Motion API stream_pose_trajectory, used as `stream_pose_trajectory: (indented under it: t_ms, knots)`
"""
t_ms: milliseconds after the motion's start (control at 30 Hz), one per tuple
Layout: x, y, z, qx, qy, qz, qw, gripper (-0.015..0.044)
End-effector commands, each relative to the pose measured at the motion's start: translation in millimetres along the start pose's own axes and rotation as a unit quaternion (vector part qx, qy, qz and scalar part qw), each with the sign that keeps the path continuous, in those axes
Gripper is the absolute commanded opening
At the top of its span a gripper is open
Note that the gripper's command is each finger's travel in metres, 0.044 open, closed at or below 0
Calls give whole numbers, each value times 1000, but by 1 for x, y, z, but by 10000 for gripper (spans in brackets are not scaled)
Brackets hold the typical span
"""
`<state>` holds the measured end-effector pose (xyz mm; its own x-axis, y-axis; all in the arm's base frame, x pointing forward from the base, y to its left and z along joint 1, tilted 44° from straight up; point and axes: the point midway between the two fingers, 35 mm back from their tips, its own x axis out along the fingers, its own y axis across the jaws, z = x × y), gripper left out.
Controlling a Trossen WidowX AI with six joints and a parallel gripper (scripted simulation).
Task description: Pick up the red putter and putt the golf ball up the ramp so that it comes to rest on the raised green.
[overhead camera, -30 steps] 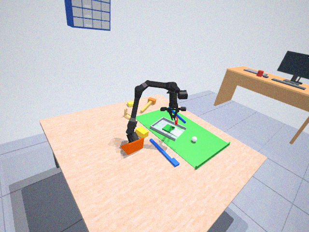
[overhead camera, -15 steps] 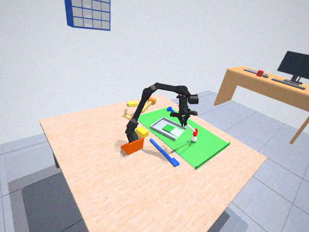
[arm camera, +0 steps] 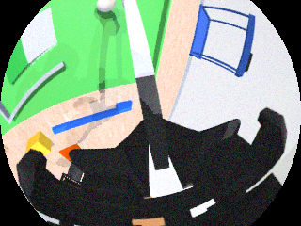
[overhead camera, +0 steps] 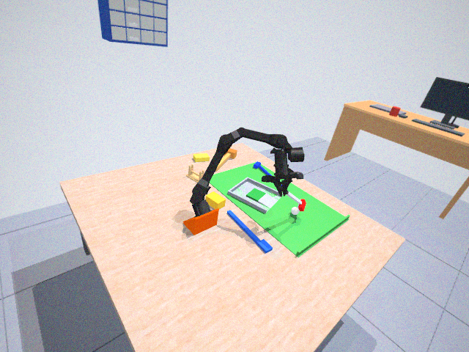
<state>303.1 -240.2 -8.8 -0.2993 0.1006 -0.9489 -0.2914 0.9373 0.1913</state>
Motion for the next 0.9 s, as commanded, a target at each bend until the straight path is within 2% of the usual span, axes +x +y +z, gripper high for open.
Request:
stream_pose_trajectory:
  t_ms: [0, 867]
  knots:
    - [21, 3, 7, 3, 4, 5, 1000, 0]
    - [51, 3, 22, 3, 3, 5, 1000, 0]
